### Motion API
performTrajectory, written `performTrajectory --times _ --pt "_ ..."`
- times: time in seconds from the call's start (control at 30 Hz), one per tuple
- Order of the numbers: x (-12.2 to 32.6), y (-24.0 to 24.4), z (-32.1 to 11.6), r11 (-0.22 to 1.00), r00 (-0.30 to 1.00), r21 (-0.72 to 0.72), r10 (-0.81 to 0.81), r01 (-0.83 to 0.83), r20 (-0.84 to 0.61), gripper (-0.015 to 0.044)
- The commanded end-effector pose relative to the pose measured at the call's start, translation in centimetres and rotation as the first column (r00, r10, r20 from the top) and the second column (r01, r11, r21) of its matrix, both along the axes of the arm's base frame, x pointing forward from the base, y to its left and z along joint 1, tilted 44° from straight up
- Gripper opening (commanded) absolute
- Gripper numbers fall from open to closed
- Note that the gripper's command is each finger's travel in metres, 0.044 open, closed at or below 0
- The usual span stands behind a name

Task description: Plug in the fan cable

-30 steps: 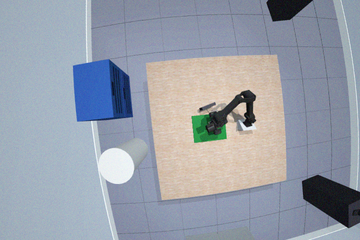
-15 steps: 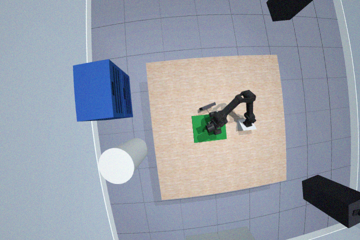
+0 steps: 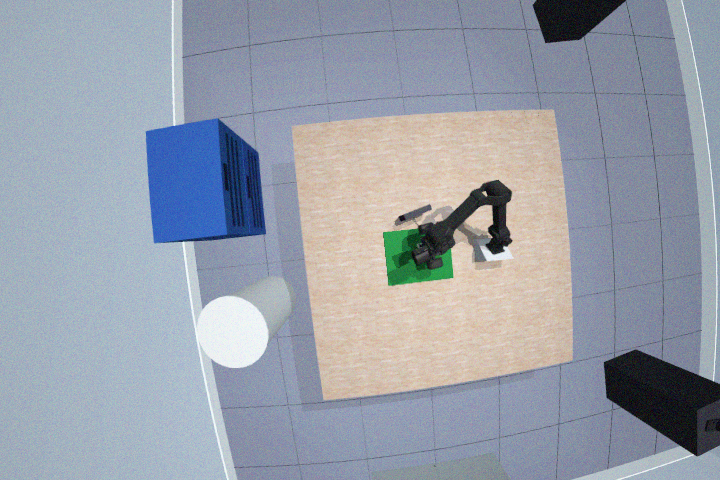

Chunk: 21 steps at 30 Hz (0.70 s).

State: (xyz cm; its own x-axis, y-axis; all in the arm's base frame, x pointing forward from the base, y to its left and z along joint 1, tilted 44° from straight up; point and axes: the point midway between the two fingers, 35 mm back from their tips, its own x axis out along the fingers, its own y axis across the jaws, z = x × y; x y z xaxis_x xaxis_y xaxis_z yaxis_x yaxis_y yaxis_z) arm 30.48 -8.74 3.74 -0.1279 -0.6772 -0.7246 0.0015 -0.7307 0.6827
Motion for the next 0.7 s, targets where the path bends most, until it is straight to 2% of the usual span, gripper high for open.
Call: performTrajectory --times 0.0,0.67 --pt "-0.03 -0.12 -0.04 1.0 1.0 -0.004 0.001 -0.001 -0.003 0.0" --pt "0.05 -0.23 -0.11 1.0 1.0 -0.005 -0.002 0.002 0.0 0.0"
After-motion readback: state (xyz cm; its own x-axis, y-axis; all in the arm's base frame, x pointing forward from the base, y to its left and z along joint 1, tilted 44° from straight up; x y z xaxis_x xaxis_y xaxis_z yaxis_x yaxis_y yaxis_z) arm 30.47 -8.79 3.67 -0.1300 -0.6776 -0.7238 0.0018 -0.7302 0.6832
